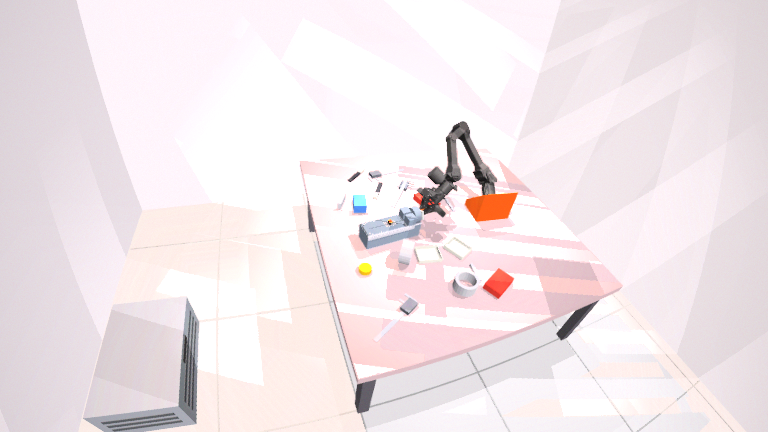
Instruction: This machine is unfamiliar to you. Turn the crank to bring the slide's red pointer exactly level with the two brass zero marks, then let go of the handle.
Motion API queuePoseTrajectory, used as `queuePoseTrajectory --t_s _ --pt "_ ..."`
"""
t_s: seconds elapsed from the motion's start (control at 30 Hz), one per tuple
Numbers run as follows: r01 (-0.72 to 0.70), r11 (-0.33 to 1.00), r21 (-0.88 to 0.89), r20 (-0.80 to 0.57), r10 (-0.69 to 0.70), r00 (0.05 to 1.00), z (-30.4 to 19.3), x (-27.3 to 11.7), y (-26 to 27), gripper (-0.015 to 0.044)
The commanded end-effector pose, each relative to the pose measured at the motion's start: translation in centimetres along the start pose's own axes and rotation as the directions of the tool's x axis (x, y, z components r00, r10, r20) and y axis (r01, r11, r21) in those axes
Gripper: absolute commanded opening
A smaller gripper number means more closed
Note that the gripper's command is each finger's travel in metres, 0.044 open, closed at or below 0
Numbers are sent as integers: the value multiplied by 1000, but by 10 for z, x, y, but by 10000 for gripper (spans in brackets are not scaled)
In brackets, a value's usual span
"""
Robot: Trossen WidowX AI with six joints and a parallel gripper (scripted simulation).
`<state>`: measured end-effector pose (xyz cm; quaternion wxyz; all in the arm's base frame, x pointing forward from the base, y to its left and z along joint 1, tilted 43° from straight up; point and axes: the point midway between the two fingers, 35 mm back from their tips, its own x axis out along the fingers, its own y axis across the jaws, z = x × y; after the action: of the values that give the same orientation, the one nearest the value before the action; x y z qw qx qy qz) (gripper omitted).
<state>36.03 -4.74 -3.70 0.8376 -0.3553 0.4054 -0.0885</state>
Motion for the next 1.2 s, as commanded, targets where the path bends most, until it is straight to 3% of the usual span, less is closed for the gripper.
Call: queuePoseTrajectory --t_s 0.0,1.17 --pt "6 1000 3 5 -6 1000 4 -4 -2 0" --pt "6 1000 3 5 -6 1000 15 -15 -1 0"
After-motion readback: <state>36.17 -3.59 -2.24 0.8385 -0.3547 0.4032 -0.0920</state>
